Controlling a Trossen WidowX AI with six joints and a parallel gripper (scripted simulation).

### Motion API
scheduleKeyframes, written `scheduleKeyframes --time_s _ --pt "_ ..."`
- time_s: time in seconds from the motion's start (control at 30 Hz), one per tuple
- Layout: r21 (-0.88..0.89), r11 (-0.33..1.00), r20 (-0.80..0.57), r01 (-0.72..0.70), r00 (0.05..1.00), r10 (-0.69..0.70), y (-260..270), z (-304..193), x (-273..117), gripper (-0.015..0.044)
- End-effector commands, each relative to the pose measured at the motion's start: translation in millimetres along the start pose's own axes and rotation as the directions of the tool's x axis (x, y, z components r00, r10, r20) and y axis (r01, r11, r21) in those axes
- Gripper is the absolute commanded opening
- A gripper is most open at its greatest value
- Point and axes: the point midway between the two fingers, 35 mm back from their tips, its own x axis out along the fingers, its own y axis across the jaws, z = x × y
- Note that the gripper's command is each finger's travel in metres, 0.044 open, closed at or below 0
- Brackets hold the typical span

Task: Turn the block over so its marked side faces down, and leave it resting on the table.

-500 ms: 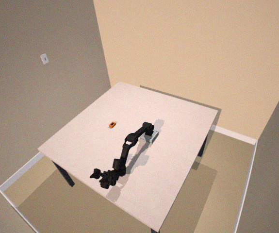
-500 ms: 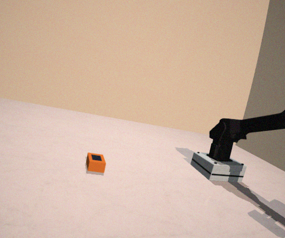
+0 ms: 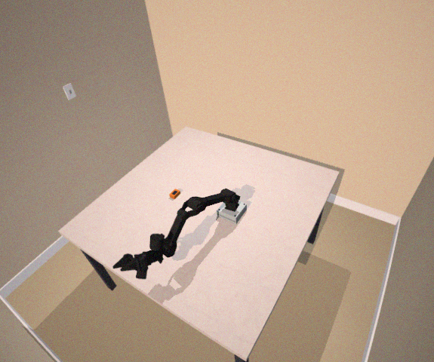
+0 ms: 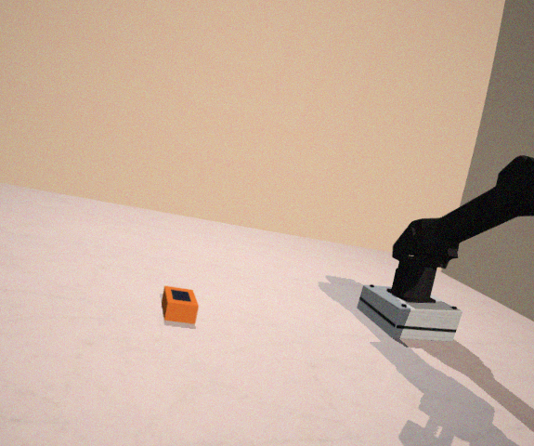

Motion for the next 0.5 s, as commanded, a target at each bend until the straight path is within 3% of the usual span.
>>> scheduleKeyframes --time_s 0.0,0.23,0.47 --pt "0.169 0.97 0.086 -0.172 0.983 0.16 68.6 -26.5 5.5 0.044" --pt "0.424 0.786 0.189 -0.451 0.892 0.41 169.8 -74.2 -11.0 0.044" --pt "0.641 0.449 0.271 -0.622 0.732 0.625 255.2 -124.9 -55.8 0.044"
